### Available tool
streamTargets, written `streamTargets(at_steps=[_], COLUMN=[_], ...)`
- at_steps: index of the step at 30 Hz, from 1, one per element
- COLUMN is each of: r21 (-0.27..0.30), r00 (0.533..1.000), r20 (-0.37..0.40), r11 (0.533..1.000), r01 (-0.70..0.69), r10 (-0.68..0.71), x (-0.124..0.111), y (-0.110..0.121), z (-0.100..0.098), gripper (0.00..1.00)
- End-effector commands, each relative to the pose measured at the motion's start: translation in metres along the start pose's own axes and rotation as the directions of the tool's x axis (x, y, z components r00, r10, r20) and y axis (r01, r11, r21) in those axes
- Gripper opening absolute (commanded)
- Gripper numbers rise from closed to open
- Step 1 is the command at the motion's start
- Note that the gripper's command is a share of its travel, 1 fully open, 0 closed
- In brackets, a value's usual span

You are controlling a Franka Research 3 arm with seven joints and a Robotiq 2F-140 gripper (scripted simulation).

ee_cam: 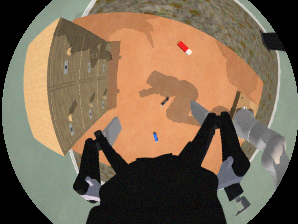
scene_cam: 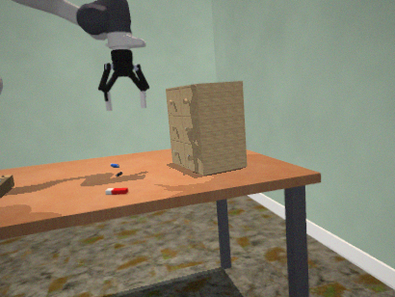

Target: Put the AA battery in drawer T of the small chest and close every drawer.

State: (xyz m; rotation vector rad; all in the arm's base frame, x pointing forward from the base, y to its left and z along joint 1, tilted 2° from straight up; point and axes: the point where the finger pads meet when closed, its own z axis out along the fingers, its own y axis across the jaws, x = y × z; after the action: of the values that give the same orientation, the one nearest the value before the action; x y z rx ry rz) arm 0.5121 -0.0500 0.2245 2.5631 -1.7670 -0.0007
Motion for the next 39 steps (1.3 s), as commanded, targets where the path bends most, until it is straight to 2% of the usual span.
streamTargets(at_steps=[1, 8, 10, 24, 25, 27, 39], r21=[0.011, 0.007, 0.007, 0.000, -0.001, -0.001, -0.005], r00=[0.975, 0.912, 0.912, 0.715, 0.700, 0.700, 0.531], r20=[-0.017, -0.018, -0.018, -0.019, -0.019, -0.019, -0.019], r11=[0.975, 0.912, 0.912, 0.715, 0.700, 0.700, 0.532], r01=[0.221, 0.410, 0.410, 0.699, 0.714, 0.714, 0.847], r10=[-0.220, -0.410, -0.410, -0.699, -0.714, -0.714, -0.847], x=[0.002, -0.004, -0.004, -0.014, -0.015, -0.015, -0.021], y=[-0.002, -0.007, -0.007, -0.016, -0.016, -0.016, -0.021], z=[-0.001, -0.001, -0.001, -0.001, -0.001, -0.001, -0.001], gripper=[1.00, 1.00, 1.00, 1.00, 1.00, 1.00, 1.00])
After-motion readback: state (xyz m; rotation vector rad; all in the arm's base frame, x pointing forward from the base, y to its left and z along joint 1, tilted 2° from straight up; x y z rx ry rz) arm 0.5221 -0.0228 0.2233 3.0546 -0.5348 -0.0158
